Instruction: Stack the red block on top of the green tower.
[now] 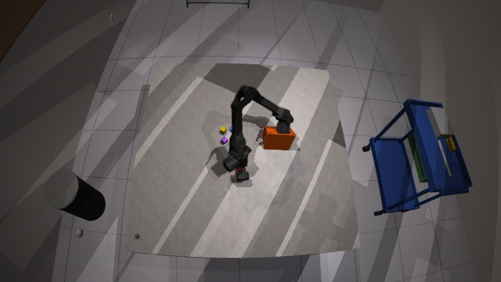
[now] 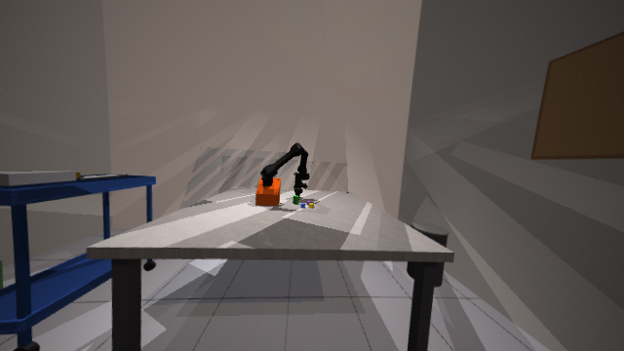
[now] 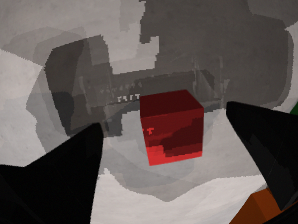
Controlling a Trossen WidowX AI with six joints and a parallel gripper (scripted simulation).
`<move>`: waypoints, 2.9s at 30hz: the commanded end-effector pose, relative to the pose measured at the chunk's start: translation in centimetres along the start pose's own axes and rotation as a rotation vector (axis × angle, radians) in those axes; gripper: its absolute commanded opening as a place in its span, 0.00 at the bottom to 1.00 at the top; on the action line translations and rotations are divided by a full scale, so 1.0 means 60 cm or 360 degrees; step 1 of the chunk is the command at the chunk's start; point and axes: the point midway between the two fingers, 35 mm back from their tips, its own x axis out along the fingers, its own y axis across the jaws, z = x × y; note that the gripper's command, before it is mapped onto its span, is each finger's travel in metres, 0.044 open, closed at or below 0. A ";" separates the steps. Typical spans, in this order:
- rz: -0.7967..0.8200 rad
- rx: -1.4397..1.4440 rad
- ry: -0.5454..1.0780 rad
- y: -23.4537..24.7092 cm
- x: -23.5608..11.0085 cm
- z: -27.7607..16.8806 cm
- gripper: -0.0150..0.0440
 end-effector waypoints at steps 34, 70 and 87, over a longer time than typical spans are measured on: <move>0.0001 -0.0006 -0.0005 0.002 -0.112 0.000 0.25; 0.0011 -0.0011 -0.0005 -0.060 -0.208 0.001 0.25; 0.0002 -0.0013 -0.0003 -0.197 -0.206 -0.015 0.25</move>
